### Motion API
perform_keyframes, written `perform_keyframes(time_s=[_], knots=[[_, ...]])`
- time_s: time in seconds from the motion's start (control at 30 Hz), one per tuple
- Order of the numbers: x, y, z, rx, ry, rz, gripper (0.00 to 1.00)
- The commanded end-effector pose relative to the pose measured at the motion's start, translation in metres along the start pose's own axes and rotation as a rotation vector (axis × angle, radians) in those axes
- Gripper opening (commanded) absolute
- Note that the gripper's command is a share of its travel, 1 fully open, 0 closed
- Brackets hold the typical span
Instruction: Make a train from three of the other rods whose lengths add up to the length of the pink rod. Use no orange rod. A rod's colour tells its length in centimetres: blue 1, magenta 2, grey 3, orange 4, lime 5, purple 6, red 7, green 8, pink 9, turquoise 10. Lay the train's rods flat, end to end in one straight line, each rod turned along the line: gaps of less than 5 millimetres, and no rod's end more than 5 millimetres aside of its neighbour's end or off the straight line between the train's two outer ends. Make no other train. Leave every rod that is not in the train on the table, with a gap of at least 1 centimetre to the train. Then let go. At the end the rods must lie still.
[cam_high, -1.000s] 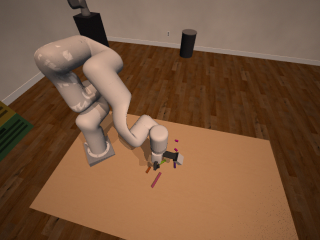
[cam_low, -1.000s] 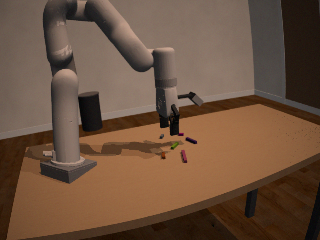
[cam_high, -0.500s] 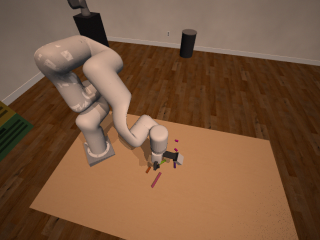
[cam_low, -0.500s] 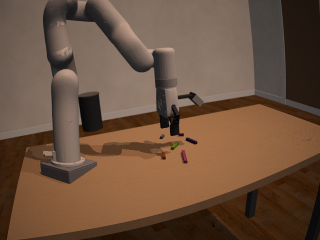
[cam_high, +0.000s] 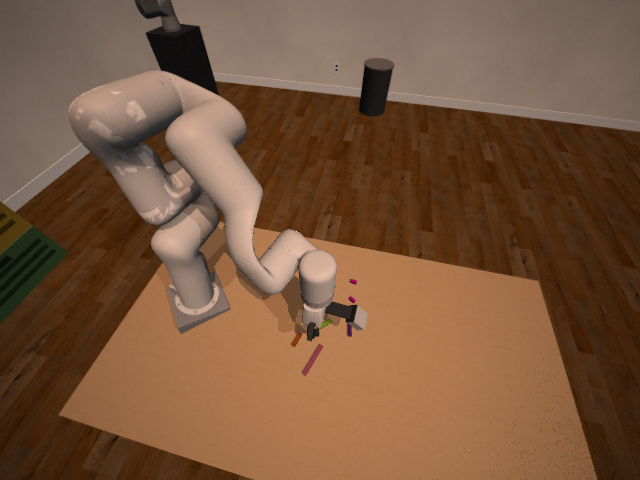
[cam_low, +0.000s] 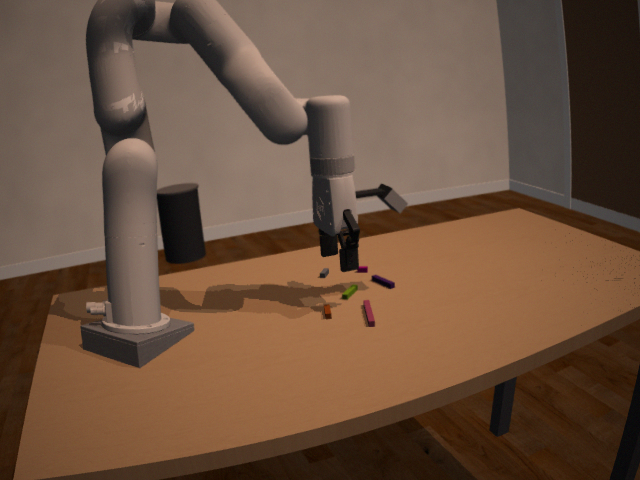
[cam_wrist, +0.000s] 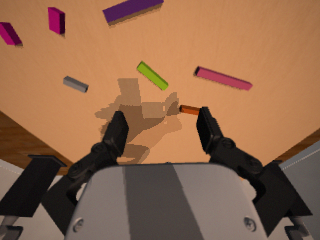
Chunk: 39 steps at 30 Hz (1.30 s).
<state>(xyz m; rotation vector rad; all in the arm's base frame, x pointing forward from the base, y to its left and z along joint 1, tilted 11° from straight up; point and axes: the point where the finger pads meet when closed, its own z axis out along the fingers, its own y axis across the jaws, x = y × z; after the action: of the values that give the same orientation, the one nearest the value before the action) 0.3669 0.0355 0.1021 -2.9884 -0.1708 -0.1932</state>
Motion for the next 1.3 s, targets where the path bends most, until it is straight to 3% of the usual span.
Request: perform_keyframes(time_s=[0.0, 1.27], knots=[[0.0014, 0.0000, -0.0011, 0.000, 0.004, 0.000, 1.00], [0.0027, -0.0015, -0.0012, 0.000, 0.003, -0.033, 1.00]])
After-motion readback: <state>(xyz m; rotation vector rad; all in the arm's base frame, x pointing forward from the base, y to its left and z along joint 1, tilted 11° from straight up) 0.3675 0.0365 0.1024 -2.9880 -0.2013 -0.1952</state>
